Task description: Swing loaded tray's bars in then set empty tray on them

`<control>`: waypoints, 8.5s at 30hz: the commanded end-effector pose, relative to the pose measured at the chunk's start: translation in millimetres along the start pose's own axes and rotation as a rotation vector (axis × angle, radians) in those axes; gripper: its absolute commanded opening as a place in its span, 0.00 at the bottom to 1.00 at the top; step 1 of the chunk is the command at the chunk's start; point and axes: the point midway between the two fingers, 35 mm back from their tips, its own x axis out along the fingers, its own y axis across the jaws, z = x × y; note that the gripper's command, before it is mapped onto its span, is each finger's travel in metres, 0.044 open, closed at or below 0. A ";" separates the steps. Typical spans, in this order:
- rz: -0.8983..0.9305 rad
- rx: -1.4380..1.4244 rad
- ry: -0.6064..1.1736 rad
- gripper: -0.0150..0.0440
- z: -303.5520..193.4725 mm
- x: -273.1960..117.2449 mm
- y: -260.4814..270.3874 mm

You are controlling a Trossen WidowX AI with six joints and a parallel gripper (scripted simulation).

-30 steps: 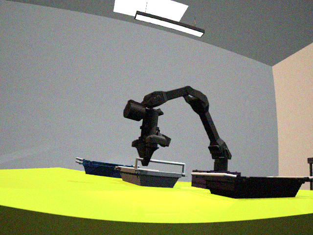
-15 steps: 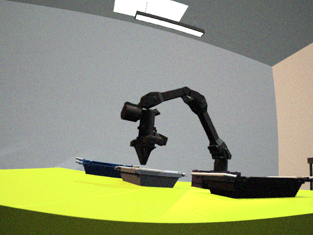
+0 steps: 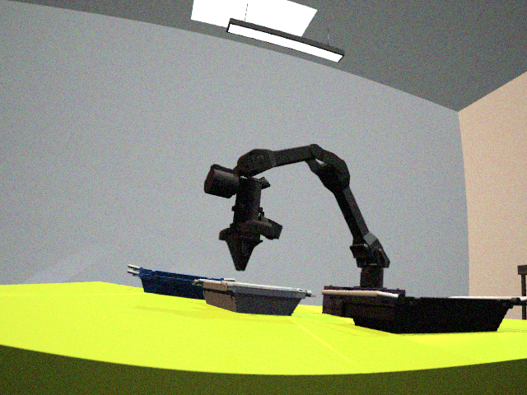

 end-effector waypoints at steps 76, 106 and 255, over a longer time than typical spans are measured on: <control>0.000 0.000 0.000 0.52 0.0 0.0 0.0; -0.015 0.199 -0.021 1.00 246.8 -14.4 -206.0; -0.019 0.225 -0.022 0.25 262.3 -80.2 -240.2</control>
